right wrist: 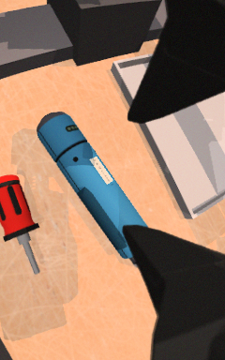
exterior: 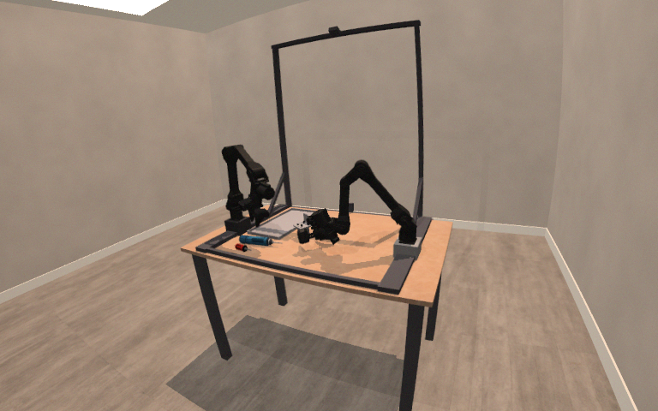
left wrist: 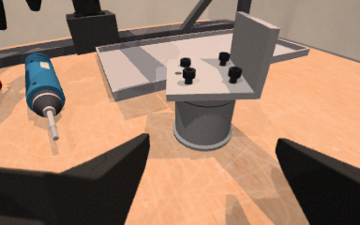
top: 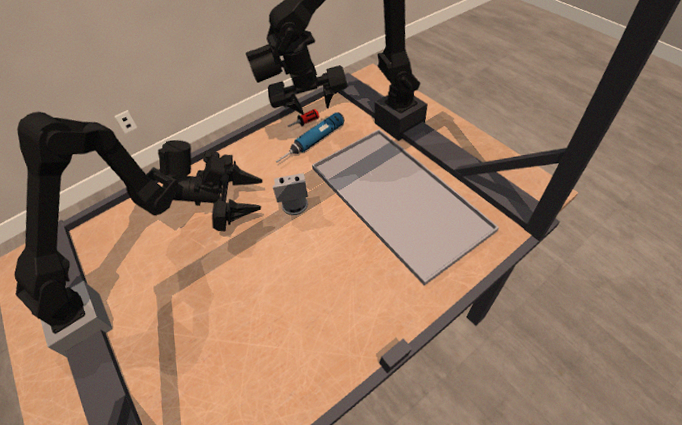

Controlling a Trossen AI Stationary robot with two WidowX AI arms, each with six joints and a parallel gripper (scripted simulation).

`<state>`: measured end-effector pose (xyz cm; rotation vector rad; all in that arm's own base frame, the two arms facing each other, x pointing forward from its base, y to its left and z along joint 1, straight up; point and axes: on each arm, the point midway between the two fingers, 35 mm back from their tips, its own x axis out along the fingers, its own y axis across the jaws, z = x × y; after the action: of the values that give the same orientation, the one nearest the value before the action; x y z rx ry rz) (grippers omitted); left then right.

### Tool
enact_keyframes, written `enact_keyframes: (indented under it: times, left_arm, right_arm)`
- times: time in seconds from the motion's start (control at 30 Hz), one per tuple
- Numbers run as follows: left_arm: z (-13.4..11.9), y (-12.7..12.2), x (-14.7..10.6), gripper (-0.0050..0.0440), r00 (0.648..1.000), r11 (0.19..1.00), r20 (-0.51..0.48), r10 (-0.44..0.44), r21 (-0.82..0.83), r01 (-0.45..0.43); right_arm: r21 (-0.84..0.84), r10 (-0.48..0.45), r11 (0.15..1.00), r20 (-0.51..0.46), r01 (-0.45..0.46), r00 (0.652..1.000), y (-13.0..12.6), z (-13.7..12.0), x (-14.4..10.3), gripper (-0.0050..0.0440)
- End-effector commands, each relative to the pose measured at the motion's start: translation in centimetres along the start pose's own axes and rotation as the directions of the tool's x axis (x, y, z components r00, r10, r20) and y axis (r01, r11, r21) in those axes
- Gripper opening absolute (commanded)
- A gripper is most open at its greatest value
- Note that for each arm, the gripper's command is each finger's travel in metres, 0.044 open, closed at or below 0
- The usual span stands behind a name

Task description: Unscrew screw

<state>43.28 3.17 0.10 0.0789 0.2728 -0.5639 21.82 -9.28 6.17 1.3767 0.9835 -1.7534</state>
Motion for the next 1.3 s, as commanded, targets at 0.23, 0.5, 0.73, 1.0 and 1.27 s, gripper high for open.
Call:
enact_keyframes:
  times: [0.23,0.5,0.73,1.0,1.27]
  left_arm:
    - [0.8,0.3,0.0,0.0385,1.0,1.0,0.014,0.004,0.016,-0.004]
    - [0.8,0.3,0.0,0.0385,1.0,1.0,0.014,0.004,0.016,-0.004]
    - [0.8,0.3,0.0,0.0385,1.0,1.0,0.014,0.004,0.016,-0.004]
    - [0.5,0.3,1.3,0.0385,1.0,1.0,0.011,0.004,0.01,-0.004]
    - [0.5,0.3,3.7,0.0385,1.0,1.0,0.011,0.004,0.009,-0.004]
  right_arm:
    - [0.57,0.098,0.821,-0.111,-0.018,0.989,-0.2,0.5,2.8,0.0305]
    - [0.757,0.144,0.653,-0.144,0.015,0.979,-0.2,0.8,4.1,0.0305]
    - [0.809,0.164,0.587,-0.155,0.03,0.974,-0.1,0.9,4.4,0.0305]
    - [0.805,0.144,0.592,-0.154,0.04,0.978,0.1,0.5,6.1,0.0305]
    - [0.804,0.143,0.593,-0.154,0.04,0.978,0.4,0.2,8.3,0.0305]
